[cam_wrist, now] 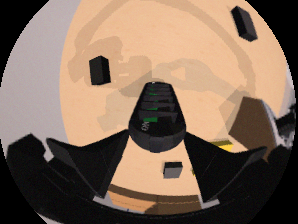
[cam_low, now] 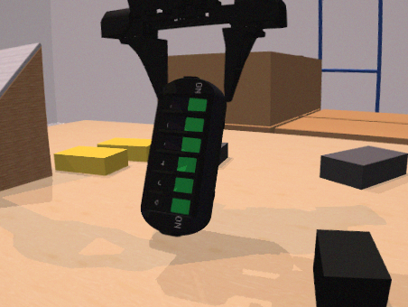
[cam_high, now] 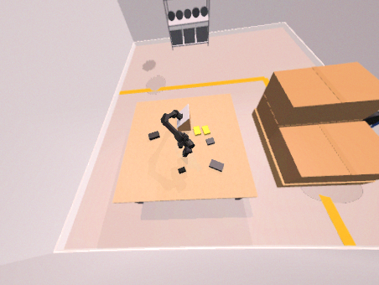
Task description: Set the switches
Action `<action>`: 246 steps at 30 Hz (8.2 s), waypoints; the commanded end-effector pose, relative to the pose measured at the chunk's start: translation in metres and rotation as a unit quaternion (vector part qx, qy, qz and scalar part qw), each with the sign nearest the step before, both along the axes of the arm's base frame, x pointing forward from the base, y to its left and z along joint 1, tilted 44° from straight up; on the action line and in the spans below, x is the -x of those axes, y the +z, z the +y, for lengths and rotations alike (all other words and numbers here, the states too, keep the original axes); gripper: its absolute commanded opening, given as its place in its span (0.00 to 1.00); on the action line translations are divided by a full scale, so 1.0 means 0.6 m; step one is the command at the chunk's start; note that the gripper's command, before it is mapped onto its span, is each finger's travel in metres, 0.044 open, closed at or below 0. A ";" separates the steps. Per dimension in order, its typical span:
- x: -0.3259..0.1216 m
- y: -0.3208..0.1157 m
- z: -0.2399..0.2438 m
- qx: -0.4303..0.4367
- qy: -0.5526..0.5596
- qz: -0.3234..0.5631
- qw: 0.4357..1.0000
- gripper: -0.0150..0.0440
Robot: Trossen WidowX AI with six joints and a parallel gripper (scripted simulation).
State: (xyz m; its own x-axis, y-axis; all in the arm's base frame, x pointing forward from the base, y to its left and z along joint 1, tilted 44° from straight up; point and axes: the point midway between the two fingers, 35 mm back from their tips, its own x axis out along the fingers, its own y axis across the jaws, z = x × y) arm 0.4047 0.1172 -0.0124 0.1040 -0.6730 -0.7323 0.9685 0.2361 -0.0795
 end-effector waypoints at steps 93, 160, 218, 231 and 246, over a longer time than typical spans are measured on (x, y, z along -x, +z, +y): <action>0.016 -0.128 0.013 0.002 -0.009 0.004 1.000 0.83; 0.019 -0.210 -0.011 0.002 -0.009 0.003 1.000 0.83; -0.008 -0.013 -0.074 0.004 -0.016 -0.003 1.000 1.00; -0.011 -0.030 -0.090 0.003 -0.016 -0.003 1.000 1.00; -0.015 -0.060 -0.118 0.004 -0.016 -0.003 1.000 1.00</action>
State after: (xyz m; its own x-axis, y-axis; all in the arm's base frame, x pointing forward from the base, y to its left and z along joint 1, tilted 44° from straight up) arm 0.4139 0.0511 -0.0437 0.0862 -0.6784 -0.7296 0.9772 0.2002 -0.0707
